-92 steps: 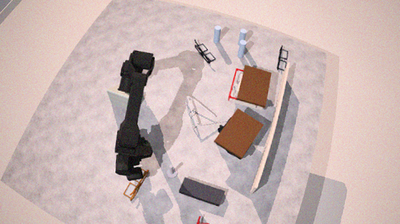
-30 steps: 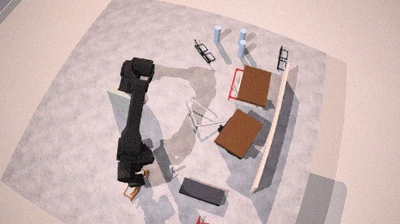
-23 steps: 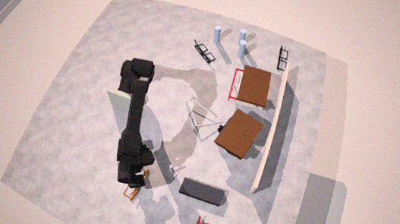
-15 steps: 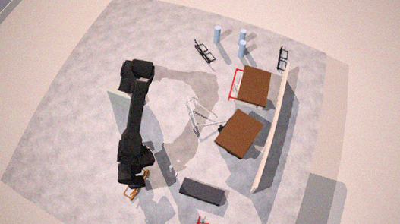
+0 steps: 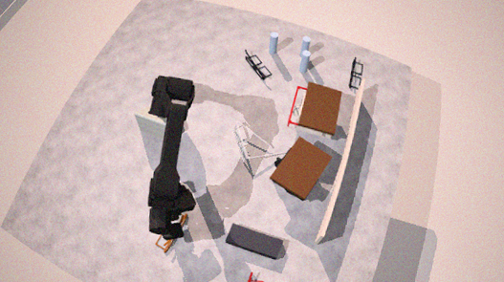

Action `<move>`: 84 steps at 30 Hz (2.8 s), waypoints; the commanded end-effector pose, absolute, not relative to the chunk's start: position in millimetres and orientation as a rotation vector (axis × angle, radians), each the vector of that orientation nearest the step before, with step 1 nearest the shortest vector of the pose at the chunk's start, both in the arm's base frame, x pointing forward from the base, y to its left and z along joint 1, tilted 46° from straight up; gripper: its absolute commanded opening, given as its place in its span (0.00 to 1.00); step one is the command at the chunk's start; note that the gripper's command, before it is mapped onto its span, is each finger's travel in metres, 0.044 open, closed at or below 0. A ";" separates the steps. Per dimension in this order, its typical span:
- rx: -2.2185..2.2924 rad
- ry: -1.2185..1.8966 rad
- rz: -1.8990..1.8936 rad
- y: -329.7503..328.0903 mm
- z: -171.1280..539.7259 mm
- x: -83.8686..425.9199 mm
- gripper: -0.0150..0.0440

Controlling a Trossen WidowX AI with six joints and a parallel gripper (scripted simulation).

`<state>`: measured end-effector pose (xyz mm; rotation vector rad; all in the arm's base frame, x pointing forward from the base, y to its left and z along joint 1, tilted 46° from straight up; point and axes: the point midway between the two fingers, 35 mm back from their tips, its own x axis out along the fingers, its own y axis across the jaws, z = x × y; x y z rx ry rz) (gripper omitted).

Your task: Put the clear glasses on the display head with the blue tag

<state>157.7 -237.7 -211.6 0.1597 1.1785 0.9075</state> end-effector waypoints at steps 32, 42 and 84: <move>0.159 1.177 0.884 -257.9 -150.9 134.8 0.34; 0.159 1.177 0.884 -257.9 -150.9 134.8 0.59; 1.348 1.627 -0.129 -93.0 24.0 303.4 0.59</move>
